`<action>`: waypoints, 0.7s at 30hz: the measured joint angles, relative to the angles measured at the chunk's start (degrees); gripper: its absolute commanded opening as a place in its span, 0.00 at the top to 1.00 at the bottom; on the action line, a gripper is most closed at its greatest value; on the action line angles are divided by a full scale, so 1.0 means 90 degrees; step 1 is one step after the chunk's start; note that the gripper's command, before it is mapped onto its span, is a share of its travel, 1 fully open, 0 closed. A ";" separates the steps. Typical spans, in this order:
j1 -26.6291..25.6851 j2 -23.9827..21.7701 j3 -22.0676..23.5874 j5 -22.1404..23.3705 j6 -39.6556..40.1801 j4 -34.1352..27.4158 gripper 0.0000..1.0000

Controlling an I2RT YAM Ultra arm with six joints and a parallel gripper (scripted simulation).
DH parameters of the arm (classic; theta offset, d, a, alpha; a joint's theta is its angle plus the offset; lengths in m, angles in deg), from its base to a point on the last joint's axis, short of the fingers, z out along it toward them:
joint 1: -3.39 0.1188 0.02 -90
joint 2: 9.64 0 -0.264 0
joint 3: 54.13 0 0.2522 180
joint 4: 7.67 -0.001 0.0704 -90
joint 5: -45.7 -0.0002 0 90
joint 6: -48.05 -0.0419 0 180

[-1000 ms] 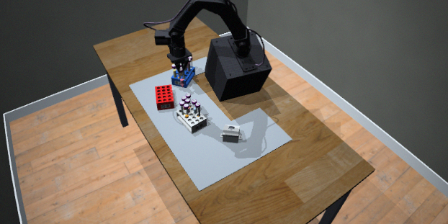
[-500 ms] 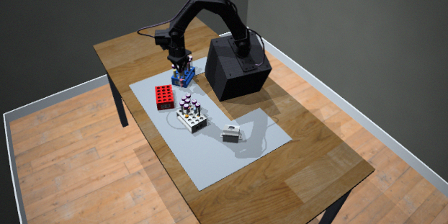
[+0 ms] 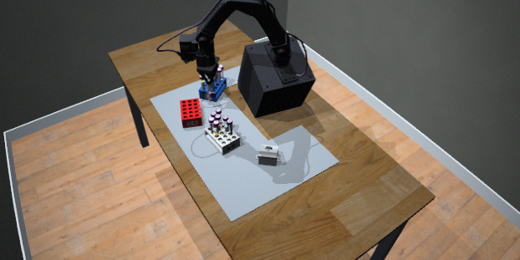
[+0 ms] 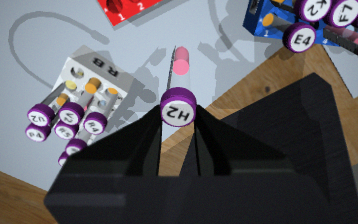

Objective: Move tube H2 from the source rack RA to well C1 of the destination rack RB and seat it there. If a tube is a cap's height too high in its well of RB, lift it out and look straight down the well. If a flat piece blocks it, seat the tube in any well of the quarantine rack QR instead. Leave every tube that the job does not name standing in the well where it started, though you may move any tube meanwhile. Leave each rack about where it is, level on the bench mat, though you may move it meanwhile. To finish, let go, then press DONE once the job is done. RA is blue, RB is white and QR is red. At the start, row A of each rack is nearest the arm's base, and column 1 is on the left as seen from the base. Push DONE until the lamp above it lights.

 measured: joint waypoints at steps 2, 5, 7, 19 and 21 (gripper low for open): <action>0.0005 0.0000 0.0000 0.0000 0.0245 0.0000 1.00; 0.0112 -0.0090 0.0107 0.0000 0.0415 0.0044 1.00; 0.0223 -0.0214 0.0240 0.0007 0.0437 0.0061 1.00; 0.0760 -0.0848 0.0833 0.0070 0.0104 0.0192 1.00; 0.0874 -0.0974 0.0940 0.0085 -0.0002 0.0216 1.00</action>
